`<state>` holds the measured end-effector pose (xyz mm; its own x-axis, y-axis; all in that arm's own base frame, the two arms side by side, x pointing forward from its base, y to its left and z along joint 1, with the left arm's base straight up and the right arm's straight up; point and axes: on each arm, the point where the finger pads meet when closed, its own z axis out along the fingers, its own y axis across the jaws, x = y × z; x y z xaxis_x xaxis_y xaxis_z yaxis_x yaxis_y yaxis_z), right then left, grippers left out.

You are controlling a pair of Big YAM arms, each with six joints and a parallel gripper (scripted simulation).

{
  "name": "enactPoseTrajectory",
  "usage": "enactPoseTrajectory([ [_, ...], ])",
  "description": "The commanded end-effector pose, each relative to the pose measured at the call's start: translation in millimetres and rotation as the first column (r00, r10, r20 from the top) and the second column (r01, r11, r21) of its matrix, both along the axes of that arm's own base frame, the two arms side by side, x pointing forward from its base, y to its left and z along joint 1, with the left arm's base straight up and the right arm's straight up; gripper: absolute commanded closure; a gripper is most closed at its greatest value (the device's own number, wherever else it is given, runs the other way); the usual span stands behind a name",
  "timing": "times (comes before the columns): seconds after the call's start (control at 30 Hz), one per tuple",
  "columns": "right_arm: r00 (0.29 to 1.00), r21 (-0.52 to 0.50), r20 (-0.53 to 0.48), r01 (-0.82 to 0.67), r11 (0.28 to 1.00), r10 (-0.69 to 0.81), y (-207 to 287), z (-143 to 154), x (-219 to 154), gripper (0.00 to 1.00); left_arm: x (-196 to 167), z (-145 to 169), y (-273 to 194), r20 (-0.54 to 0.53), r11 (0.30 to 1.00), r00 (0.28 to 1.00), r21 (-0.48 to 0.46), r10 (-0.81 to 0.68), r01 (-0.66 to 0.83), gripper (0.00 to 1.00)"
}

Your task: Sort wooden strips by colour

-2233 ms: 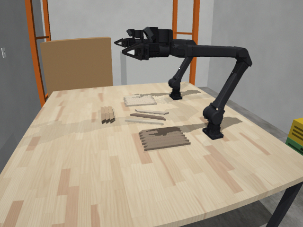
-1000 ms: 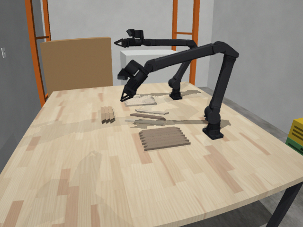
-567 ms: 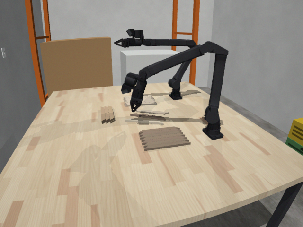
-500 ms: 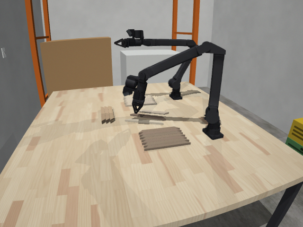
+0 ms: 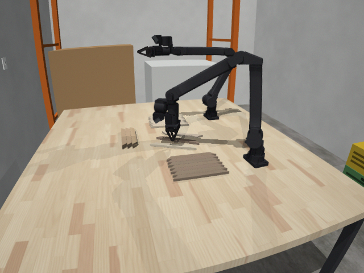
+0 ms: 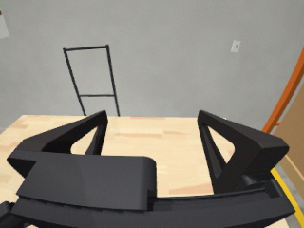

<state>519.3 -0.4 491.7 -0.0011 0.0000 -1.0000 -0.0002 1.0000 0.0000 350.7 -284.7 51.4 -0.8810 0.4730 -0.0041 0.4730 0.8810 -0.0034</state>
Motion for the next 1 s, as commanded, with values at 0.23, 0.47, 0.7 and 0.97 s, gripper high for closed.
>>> enactPoseTrajectory([
  [0.23, 0.999, 0.014, 0.045, 0.018, 1.000, -0.018, -8, 27, 3, 0.00, 4, -3, -2, 0.004, 1.000, 1.000, 0.001, 0.009, -0.009, 0.58],
  [0.47, 0.998, 0.014, 0.053, 0.018, 1.000, -0.019, -8, 32, 3, 0.00, 9, 1, 6, 0.008, 1.000, 1.000, 0.001, 0.028, -0.028, 0.58],
  [0.7, 0.998, 0.014, 0.060, 0.018, 1.000, -0.019, -9, 36, 3, 0.00, 4, -10, 6, 0.003, 1.000, 1.000, 0.004, 0.021, -0.021, 0.58],
  [0.97, 0.998, 0.014, 0.065, 0.018, 1.000, -0.019, -9, 39, 2, 0.00, 5, -27, 7, 0.005, 1.000, 1.000, 0.002, 0.019, -0.019, 0.58],
])
